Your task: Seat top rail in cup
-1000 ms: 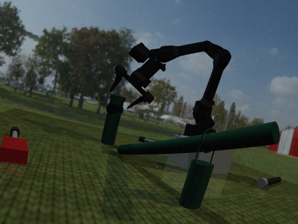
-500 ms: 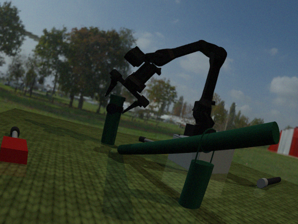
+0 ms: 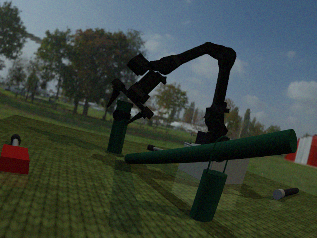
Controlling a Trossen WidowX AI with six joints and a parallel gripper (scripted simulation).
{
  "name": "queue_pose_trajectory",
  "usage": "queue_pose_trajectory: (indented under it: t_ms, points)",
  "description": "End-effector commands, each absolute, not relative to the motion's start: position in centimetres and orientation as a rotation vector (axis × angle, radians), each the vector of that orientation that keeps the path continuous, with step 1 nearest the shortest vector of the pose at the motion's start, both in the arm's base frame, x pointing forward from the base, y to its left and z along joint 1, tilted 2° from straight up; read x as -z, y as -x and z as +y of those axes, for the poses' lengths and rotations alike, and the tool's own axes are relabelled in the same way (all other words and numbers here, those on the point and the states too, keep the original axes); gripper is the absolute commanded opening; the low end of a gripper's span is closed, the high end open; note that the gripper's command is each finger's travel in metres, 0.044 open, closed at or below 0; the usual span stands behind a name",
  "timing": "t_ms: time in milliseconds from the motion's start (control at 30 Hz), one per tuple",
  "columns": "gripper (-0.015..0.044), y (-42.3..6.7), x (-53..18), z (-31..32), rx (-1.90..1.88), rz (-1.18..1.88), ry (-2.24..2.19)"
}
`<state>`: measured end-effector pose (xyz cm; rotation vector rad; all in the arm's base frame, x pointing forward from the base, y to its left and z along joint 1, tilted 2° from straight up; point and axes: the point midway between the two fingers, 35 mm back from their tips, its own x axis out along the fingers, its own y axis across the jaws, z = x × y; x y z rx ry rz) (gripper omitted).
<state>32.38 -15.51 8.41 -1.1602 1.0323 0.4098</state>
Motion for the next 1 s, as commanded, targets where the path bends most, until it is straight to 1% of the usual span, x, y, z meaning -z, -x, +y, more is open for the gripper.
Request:
queue_pose_trajectory:
  t_ms: [0,333,767,867,967]
  points:
    - [0.0440,-32.6,-7.5,-15.7,-0.415,1.041,1.158]
    - [0.0440,-33.1,-6.4,-15.9,-0.415,1.040,1.158]
    - [0.0099,-33.1,-6.4,-15.9,-0.415,1.040,1.158]
    - [0.0079,-33.1,-6.4,-15.9,-0.415,1.040,1.158]
    - [0.0000,-32.9,-6.4,-15.8,-0.432,1.029,1.171]
